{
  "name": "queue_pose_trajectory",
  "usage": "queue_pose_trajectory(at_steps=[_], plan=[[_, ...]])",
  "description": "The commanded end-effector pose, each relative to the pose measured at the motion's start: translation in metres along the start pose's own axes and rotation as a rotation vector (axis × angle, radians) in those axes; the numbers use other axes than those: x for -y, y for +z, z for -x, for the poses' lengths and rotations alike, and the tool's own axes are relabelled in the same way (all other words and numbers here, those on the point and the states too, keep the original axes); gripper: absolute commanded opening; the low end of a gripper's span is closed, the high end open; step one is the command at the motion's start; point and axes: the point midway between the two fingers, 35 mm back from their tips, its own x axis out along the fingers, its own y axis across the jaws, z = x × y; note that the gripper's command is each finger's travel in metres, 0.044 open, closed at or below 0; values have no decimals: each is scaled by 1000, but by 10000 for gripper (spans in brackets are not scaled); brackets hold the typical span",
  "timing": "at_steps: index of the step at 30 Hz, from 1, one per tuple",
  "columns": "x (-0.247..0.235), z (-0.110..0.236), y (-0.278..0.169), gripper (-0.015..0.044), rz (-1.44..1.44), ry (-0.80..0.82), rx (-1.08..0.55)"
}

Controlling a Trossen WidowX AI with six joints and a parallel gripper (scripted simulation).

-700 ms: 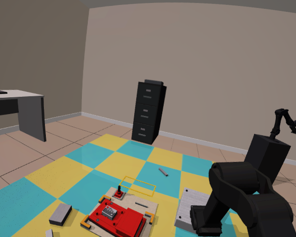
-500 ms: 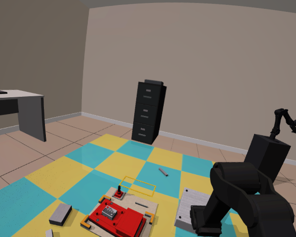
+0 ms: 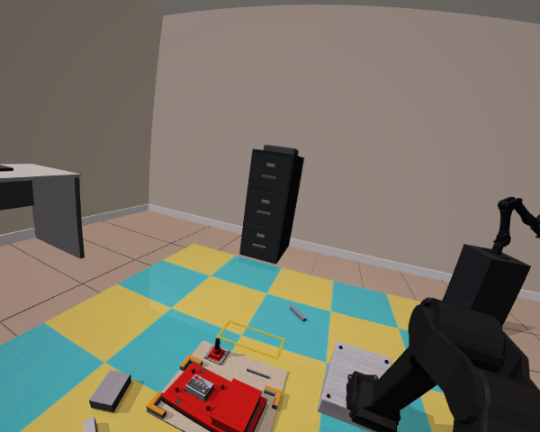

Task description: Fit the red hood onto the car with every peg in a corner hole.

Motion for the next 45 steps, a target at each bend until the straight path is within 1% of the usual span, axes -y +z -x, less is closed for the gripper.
queue_pose_trajectory(at_steps=[1,10,19,25,30,35,40,45], plan=[[-4,18,37,440,-21,37,132],[-6,83,116,440,-78,105,446],[6,154,166,440,-134,153,718],[19,218,191,440,-203,185,916],[36,273,202,440,-272,210,1072],[58,327,203,440,-355,235,1218],[83,377,194,440,-452,261,1350],[114,423,177,440,-567,290,1468]])
